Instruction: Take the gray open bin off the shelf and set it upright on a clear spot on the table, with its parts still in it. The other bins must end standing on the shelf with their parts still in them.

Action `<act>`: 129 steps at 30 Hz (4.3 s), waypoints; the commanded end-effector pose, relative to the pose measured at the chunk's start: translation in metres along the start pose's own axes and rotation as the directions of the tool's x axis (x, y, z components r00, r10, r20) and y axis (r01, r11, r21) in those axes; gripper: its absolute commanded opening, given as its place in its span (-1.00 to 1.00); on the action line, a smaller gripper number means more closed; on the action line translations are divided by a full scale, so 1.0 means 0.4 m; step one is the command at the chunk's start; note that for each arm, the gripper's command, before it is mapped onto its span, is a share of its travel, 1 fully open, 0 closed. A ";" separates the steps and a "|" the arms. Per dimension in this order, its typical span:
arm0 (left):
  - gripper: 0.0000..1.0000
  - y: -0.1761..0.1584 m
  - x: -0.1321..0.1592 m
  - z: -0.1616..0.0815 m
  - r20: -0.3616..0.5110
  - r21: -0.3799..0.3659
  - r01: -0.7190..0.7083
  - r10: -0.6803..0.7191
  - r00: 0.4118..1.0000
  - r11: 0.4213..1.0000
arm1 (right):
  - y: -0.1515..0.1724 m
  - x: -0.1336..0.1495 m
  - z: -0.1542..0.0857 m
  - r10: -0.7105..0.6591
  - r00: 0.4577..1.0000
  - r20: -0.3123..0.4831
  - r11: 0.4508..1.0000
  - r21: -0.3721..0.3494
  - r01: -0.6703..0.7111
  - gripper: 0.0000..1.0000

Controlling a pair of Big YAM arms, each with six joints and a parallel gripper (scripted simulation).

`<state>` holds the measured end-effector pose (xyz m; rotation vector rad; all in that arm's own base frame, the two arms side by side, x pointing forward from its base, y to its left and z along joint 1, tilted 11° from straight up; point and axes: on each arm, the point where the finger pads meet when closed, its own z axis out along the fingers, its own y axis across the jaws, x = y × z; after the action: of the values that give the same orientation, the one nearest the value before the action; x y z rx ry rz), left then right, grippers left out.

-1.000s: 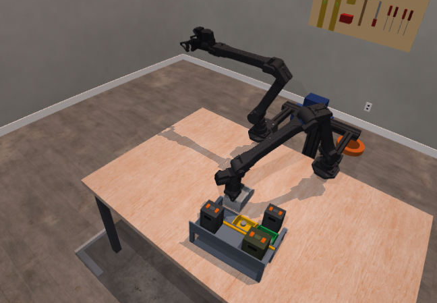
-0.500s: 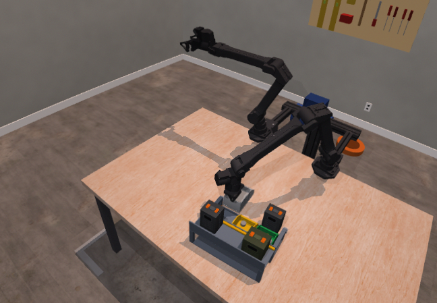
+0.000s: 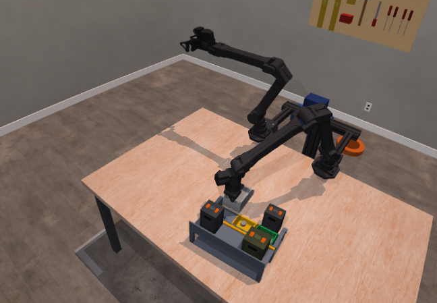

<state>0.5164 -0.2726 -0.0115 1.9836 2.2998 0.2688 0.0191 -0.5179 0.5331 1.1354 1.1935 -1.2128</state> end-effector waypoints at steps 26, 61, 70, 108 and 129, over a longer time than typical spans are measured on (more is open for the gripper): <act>-1.00 0.025 -0.007 -0.001 0.019 -0.012 -0.006 0.006 1.000 1.000 | -0.017 -0.027 -0.016 0.009 0.999 0.030 1.000 0.015 -0.010 1.00; -1.00 0.018 -0.003 0.009 0.009 0.003 -0.012 0.012 1.000 1.000 | -0.017 -0.027 -0.016 0.009 0.999 0.030 1.000 0.015 -0.010 1.00; -1.00 0.017 -0.002 0.011 0.006 0.006 -0.013 0.013 1.000 1.000 | -0.017 -0.027 -0.016 0.009 0.999 0.030 1.000 0.015 -0.010 1.00; -1.00 0.021 -0.005 0.025 0.013 -0.004 -0.010 0.010 1.000 1.000 | -0.017 -0.027 -0.016 0.009 0.999 0.030 1.000 0.015 -0.010 1.00; -1.00 0.015 -0.003 0.038 0.009 0.001 -0.011 0.011 1.000 1.000 | -0.017 -0.027 -0.016 0.009 0.999 0.030 1.000 0.015 -0.010 1.00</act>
<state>0.5153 -0.2697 -0.0312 2.0050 2.3136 0.2568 0.0191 -0.5179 0.5331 1.1354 1.1935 -1.2128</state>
